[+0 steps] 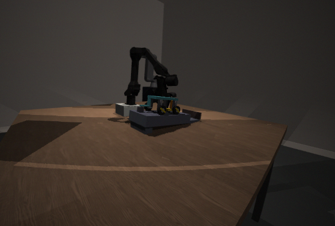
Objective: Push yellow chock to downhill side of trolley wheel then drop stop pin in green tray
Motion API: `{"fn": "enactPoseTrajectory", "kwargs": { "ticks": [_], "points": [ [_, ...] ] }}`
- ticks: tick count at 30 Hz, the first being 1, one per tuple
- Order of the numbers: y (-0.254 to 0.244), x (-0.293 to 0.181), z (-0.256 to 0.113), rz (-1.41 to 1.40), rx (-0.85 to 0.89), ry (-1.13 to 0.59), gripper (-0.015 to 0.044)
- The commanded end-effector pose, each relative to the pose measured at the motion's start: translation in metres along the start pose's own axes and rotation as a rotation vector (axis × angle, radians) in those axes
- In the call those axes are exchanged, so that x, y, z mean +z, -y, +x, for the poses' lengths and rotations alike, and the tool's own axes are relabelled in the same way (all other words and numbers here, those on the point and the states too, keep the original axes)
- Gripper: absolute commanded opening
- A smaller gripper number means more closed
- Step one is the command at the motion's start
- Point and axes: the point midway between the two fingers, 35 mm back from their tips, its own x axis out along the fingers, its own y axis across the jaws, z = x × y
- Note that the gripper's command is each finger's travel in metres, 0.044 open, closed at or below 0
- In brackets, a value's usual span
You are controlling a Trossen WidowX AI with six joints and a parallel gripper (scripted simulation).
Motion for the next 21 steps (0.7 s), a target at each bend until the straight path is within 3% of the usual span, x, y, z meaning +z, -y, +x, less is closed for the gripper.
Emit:
{"fn": "enactPoseTrajectory", "kwargs": {
  "ticks": [1,21],
  "points": [
    [-0.003,0.001,0.002,-0.003,-0.004,0.007,0.019],
    [-0.013,-0.001,0.004,-0.003,-0.003,0.007,0.019]
  ]
}}
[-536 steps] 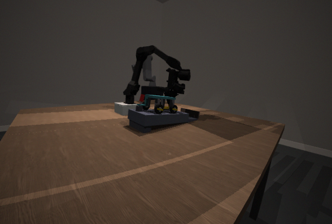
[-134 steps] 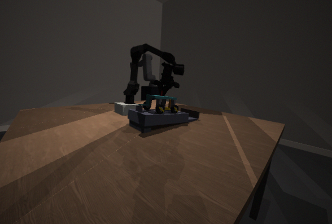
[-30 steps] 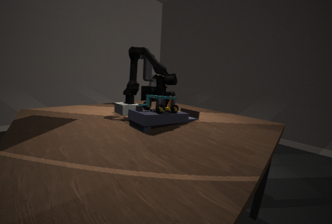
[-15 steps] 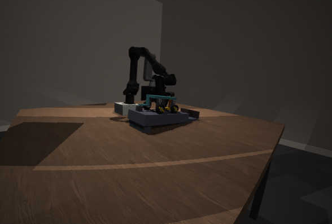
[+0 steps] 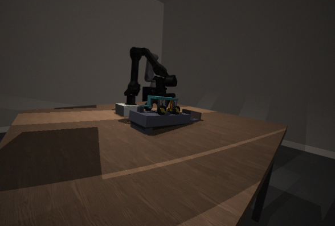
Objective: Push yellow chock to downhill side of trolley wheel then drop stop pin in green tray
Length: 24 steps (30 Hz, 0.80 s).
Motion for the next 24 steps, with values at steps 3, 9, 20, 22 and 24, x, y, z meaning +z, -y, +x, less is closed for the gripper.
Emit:
{"fn": "enactPoseTrajectory", "kwargs": {
  "ticks": [3,9,20,22,24],
  "points": [
    [-0.0035,0.0012,0.0025,-0.003,-0.003,0.008,0.019],
    [-0.0062,0.0007,0.0033,-0.003,-0.003,0.008,0.019],
    [-0.0108,-0.0003,0.0049,-0.003,-0.002,0.008,0.019],
    [-0.0116,-0.0005,0.0052,-0.003,-0.002,0.008,0.019],
    [-0.0124,-0.0007,0.0055,-0.003,-0.002,0.008,0.019]
  ]
}}
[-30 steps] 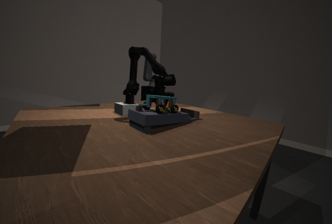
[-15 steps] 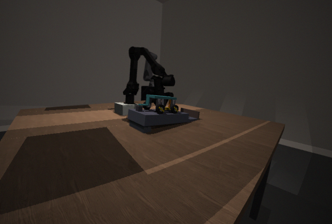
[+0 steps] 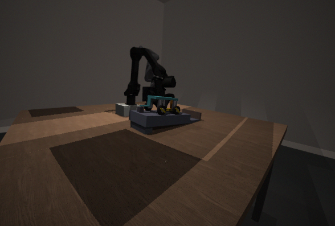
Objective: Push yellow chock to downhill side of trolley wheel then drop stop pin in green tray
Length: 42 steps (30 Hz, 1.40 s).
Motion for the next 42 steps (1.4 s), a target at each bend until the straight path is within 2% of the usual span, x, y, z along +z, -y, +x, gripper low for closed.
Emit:
{"fn": "enactPoseTrajectory", "kwargs": {
  "ticks": [1,25,31,39,42],
  "points": [
    [-0.002,0.002,0.003,-0.003,-0.003,0.009,0.019],
    [-0.01,0.002,0.007,-0.003,-0.003,0.009,0.019],
    [-0.008,-0.001,0.004,0.001,0.001,0.0,0.034],
    [-0.008,0.0,-0.004,0.0,0.0,0.004,0.034],
    [-0.007,0.001,-0.009,-0.001,-0.001,0.006,0.0419]
  ]
}}
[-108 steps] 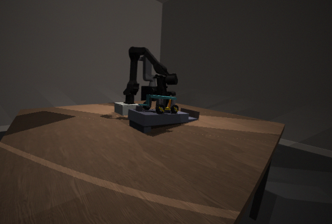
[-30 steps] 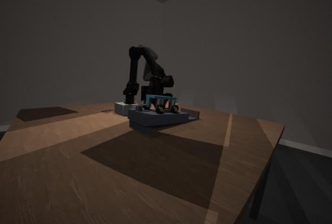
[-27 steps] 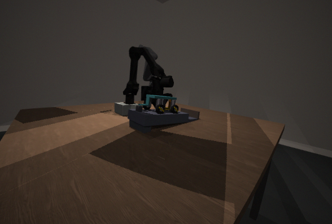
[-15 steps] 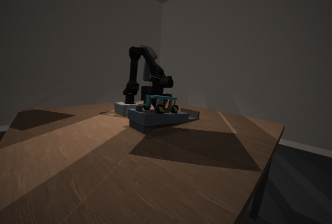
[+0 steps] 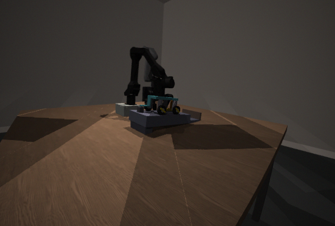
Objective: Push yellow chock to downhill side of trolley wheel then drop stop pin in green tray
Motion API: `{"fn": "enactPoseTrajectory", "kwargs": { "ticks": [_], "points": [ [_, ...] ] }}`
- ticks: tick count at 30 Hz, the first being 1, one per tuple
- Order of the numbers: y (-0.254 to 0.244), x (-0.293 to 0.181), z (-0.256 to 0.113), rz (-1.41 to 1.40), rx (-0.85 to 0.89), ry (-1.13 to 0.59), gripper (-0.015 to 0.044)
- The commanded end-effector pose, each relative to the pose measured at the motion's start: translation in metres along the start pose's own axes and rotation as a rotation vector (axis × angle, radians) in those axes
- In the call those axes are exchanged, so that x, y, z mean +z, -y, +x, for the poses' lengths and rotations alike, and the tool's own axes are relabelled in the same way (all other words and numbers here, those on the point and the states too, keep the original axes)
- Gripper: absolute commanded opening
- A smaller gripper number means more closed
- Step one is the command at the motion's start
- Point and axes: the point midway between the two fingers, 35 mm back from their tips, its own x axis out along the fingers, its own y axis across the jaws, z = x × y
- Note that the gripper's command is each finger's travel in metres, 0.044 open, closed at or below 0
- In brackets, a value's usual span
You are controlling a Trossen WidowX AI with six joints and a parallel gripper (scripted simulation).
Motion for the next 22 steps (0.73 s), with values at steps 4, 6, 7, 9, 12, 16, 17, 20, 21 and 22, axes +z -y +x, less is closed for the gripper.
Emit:
{"fn": "enactPoseTrajectory", "kwargs": {
  "ticks": [4,6,7,9,12,16,17,20,21,22],
  "points": [
    [0.003,0.002,-0.019,-0.01,-0.008,-0.009,0.044],
    [0.003,0.004,-0.026,-0.01,-0.009,-0.008,0.044],
    [0.003,0.004,-0.03,-0.01,-0.009,-0.008,0.044],
    [0.004,0.006,-0.036,-0.01,-0.009,-0.008,0.044],
    [0.005,0.007,-0.046,-0.01,-0.008,-0.008,0.044],
    [0.007,0.008,-0.058,-0.01,-0.008,-0.008,0.044],
    [0.008,0.008,-0.061,-0.01,-0.008,-0.008,0.044],
    [0.009,0.008,-0.069,-0.01,-0.008,-0.008,0.044],
    [0.01,0.008,-0.071,-0.01,-0.008,-0.008,0.044],
    [0.01,0.008,-0.072,-0.01,-0.008,-0.008,0.044]
  ]
}}
